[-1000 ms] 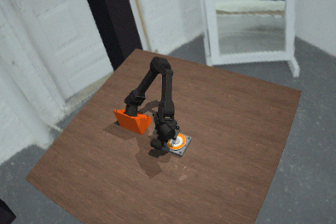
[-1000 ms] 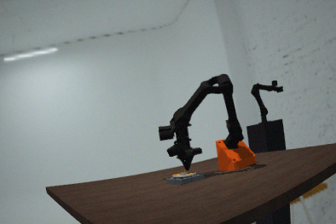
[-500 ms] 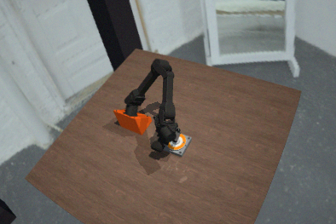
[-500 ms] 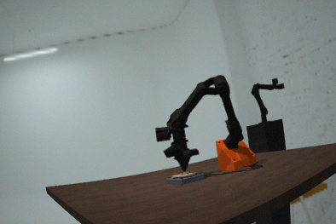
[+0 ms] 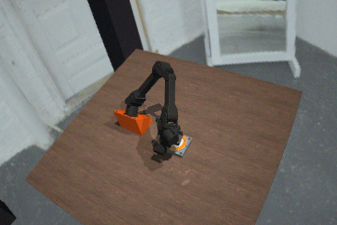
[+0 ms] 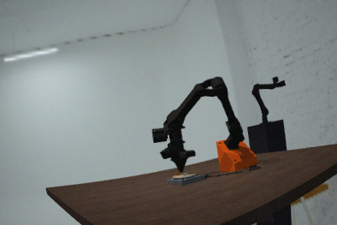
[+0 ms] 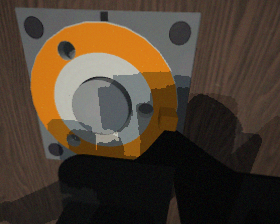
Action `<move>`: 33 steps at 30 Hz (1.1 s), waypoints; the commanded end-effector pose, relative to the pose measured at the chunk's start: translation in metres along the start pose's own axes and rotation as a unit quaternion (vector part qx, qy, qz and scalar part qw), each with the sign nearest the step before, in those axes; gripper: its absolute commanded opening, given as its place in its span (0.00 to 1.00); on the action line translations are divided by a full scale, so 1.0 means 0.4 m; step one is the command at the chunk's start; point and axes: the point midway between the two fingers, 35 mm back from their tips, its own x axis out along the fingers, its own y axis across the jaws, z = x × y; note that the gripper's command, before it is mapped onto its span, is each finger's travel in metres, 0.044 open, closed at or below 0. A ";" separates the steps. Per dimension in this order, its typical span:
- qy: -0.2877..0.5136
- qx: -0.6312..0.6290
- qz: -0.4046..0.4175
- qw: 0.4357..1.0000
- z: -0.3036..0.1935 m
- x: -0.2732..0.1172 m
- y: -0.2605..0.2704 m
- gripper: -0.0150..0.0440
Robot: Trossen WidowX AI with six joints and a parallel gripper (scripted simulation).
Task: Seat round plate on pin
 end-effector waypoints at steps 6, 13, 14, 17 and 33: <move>0.000 0.003 0.002 1.000 0.029 0.000 -0.006 0.25; 0.000 0.002 0.002 1.000 0.050 0.000 -0.004 0.25; 0.000 0.002 0.002 1.000 0.053 0.000 -0.004 0.25; 0.000 0.002 0.002 1.000 0.062 -0.001 -0.002 0.25; -0.001 0.002 0.002 1.000 0.115 -0.005 0.023 0.25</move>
